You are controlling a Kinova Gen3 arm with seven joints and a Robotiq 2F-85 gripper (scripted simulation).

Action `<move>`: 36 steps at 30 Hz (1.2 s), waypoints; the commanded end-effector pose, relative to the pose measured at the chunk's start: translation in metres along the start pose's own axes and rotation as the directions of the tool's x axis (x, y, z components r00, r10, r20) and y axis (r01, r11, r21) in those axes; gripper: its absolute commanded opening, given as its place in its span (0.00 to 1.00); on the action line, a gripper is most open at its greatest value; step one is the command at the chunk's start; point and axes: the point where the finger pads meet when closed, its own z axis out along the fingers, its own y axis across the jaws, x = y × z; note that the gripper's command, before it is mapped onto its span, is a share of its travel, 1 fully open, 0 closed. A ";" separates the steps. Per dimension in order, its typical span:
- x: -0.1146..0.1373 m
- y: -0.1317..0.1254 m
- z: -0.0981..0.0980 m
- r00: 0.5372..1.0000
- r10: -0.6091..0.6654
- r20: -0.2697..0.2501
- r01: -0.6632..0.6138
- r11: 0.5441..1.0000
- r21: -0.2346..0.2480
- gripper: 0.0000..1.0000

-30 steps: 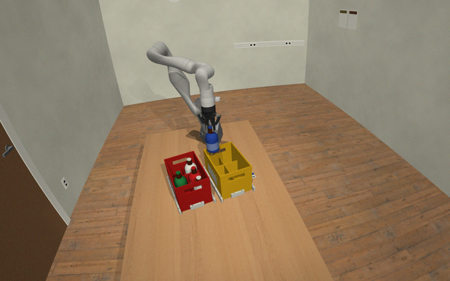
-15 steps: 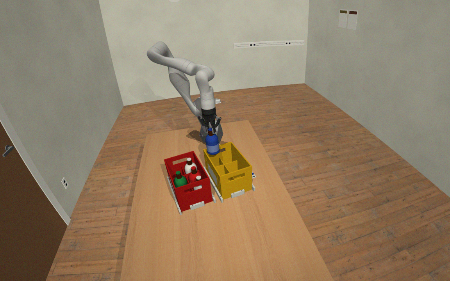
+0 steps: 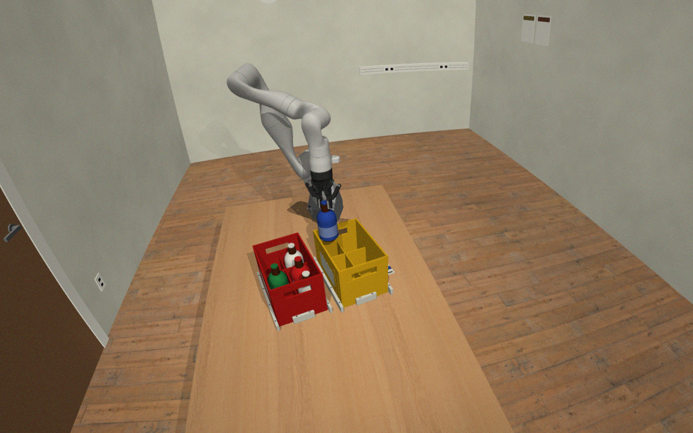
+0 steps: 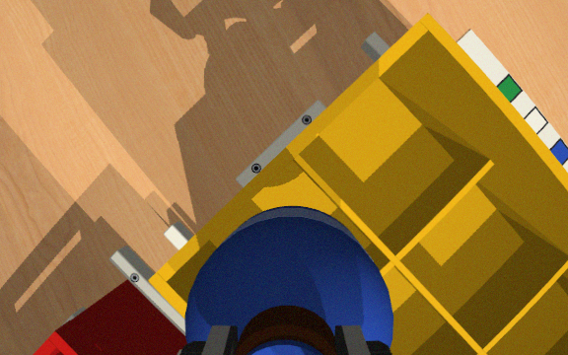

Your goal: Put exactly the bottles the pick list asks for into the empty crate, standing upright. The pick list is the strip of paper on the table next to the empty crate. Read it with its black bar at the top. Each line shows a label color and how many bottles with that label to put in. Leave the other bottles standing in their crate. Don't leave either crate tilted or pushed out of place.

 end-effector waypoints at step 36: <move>0.000 0.000 0.033 1.000 0.000 0.001 0.000 1.000 -0.001 0.10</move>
